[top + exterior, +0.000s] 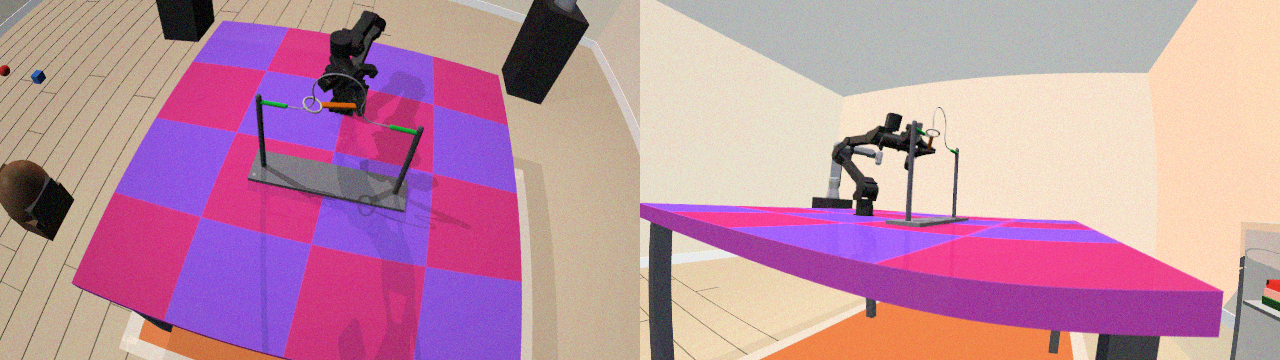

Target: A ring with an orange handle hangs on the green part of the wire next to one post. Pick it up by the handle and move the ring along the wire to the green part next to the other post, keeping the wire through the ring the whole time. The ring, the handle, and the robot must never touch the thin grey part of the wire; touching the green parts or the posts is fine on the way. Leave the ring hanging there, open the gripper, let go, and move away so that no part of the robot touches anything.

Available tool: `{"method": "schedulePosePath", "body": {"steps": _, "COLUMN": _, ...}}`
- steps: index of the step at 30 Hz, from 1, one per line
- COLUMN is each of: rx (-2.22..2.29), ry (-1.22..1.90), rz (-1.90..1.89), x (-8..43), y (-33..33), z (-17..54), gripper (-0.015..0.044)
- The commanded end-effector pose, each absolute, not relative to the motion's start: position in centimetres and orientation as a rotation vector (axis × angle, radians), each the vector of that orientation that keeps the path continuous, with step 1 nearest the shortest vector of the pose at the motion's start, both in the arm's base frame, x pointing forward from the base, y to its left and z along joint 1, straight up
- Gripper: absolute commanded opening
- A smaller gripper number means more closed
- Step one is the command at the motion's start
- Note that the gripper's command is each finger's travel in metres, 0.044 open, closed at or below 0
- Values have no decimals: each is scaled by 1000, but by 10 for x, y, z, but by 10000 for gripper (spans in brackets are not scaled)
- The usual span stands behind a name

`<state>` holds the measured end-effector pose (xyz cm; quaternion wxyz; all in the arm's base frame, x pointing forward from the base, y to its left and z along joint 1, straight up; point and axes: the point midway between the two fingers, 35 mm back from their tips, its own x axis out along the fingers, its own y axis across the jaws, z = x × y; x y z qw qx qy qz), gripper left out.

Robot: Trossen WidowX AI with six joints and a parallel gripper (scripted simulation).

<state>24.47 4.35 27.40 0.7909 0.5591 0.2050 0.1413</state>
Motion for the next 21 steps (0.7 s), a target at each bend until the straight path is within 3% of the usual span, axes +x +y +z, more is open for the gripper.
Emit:
{"method": "schedulePosePath", "body": {"steps": 1, "rx": 1250, "ry": 452, "rz": 337, "x": 242, "y": 45, "z": 287, "gripper": -150}}
{"method": "schedulePosePath", "body": {"steps": 21, "rx": 1425, "ry": 439, "rz": 379, "x": 241, "y": 50, "z": 314, "gripper": -150}}
